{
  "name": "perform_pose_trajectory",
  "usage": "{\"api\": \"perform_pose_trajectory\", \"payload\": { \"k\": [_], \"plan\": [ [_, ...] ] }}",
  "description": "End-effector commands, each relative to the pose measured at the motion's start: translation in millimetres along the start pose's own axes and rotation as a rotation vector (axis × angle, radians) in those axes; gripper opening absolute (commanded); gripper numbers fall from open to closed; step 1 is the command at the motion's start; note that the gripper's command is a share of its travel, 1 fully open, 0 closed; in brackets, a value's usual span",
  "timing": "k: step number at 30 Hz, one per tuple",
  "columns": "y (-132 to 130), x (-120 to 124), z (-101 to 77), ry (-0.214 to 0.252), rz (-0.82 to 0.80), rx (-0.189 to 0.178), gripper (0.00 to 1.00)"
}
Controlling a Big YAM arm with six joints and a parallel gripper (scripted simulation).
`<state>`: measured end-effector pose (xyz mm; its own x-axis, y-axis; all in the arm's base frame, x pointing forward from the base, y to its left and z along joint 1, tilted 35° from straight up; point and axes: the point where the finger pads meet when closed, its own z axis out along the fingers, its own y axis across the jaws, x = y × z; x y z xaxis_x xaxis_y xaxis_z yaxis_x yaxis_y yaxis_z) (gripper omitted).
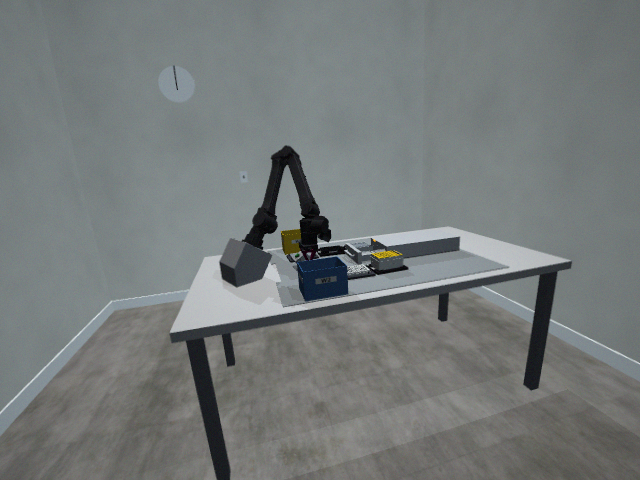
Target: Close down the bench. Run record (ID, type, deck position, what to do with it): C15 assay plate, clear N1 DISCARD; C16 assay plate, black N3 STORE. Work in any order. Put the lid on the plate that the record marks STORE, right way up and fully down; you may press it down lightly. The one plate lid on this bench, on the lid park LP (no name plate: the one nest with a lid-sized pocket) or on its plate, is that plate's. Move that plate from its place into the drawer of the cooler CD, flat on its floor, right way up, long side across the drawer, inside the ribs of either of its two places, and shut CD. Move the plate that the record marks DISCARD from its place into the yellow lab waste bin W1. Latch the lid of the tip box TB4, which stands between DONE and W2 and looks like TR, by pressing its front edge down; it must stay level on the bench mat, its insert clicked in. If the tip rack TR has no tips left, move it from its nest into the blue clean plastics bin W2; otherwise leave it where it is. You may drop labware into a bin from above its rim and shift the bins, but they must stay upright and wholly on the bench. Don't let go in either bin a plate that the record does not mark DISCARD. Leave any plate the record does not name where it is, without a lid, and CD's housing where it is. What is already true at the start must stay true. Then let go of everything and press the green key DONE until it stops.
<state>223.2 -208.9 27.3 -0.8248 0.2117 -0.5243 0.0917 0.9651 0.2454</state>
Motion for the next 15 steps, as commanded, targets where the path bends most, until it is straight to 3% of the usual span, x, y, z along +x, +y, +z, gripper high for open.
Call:
{"api": "perform_pose_trajectory", "payload": {
  "k": [1,15],
  "plan": [
    [2.1,2.1,7.7,0.007,0.004,-0.011,0.0],
    [2.2,2.3,12.0,0.008,0.005,-0.011,0.0]
  ]
}}
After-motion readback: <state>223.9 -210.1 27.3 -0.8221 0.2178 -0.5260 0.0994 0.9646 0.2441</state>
